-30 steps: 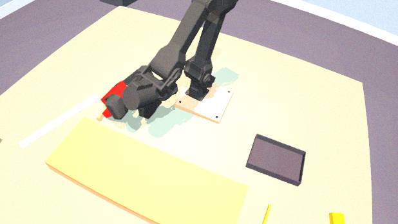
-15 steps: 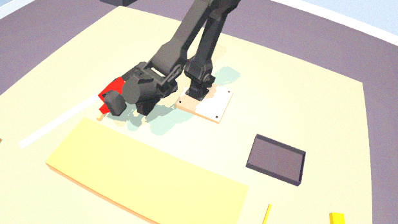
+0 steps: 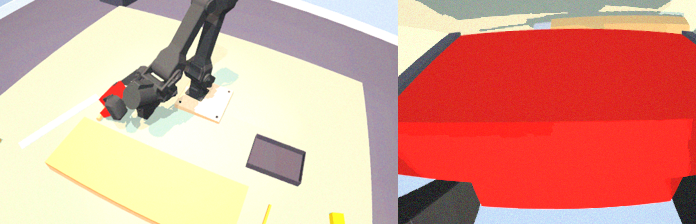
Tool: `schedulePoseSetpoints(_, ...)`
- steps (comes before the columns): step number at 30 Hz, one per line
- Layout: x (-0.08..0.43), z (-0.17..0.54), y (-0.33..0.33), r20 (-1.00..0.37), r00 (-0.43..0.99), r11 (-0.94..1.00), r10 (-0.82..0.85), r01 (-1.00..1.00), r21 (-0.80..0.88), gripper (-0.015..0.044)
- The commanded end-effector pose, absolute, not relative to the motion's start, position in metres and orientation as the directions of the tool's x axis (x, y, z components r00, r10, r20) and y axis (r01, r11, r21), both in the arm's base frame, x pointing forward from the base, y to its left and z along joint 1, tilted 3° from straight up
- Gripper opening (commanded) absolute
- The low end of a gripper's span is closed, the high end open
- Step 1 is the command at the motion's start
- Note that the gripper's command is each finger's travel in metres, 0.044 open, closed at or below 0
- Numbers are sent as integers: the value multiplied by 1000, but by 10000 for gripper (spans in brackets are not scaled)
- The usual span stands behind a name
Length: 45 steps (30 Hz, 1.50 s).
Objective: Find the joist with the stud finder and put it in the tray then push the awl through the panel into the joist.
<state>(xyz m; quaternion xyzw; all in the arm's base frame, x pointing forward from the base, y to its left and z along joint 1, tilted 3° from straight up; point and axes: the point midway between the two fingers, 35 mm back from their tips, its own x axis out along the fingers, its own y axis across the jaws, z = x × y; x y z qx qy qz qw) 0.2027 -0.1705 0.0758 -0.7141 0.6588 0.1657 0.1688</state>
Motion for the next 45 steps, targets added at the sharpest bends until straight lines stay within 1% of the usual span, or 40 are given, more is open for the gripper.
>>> schedulePoseSetpoints(1, 202, 70, -170, -456, 71, -70, -887, -997, -19, 0)
schedulePoseSetpoints(14, 198, 61, -170, -460, 72, -72, -885, -997, -18, 0)
schedulePoseSetpoints(28, 200, 57, -169, -462, 74, -74, -884, -997, -18, 367)
schedulePoseSetpoints(29, 200, 57, -169, -462, 74, -74, -884, -997, -18, 378)
schedulePoseSetpoints(45, 201, 54, -164, -463, 74, -74, -883, -997, -18, 378)
